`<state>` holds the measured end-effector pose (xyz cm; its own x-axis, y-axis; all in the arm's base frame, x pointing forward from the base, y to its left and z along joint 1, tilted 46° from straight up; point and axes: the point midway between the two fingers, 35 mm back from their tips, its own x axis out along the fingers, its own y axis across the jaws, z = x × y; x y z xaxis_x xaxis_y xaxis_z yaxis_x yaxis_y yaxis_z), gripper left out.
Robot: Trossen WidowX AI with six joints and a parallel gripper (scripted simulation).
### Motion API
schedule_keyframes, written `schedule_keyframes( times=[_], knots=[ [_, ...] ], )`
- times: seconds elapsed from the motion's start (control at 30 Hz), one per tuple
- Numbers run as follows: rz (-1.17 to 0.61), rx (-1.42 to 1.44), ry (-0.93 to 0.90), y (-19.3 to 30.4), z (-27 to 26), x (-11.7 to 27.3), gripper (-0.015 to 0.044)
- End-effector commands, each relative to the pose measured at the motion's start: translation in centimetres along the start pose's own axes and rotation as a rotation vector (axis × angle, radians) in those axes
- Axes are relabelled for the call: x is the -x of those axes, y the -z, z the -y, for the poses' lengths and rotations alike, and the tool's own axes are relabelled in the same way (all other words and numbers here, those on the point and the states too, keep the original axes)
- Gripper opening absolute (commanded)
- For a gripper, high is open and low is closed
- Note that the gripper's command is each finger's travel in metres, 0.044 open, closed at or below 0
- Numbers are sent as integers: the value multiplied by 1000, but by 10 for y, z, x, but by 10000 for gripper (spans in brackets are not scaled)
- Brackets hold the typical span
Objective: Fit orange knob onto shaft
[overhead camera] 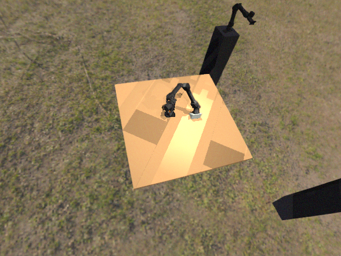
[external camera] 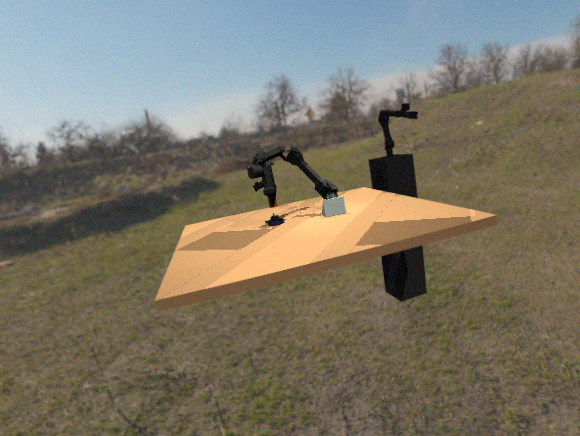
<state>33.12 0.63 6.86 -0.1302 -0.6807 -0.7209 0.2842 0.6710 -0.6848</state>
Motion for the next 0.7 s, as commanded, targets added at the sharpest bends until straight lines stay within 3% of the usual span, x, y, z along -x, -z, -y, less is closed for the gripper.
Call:
schedule_keyframes(
  times=[0.0, 0.67],
  knots=[
    [12, 0, -1, -3, 12, 0, 0],
    [11, -5, 21, -8, 69, -19, 0]
  ],
)
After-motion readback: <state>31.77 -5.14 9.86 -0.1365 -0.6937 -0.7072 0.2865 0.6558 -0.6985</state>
